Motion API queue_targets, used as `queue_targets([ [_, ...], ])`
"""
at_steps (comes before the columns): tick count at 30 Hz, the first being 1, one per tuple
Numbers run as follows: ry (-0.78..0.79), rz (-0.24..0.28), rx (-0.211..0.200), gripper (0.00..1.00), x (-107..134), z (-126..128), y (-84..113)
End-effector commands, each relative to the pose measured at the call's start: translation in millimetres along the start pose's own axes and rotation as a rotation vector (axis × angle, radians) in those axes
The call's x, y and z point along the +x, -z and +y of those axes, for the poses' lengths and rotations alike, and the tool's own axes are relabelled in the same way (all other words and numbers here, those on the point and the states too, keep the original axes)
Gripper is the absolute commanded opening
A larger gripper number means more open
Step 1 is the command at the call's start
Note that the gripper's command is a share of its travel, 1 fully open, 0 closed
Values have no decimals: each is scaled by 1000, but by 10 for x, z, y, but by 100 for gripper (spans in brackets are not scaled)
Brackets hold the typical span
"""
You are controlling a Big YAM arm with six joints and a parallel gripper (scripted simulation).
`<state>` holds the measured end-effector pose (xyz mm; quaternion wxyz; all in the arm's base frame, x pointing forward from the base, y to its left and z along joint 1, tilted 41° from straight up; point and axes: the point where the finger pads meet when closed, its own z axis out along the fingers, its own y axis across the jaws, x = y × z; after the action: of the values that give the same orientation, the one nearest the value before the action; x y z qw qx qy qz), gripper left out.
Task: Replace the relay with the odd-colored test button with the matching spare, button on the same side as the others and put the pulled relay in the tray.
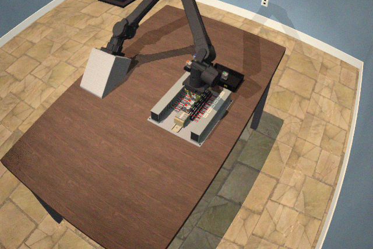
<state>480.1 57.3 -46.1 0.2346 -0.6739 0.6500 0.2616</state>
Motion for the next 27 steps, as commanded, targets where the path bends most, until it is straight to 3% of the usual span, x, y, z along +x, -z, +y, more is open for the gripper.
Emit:
queue_targets([
  [1, 13, 1, 32, 0, -22, -94, 152],
  [27, 13, 1, 30, 0, -40, -68, 136],
])
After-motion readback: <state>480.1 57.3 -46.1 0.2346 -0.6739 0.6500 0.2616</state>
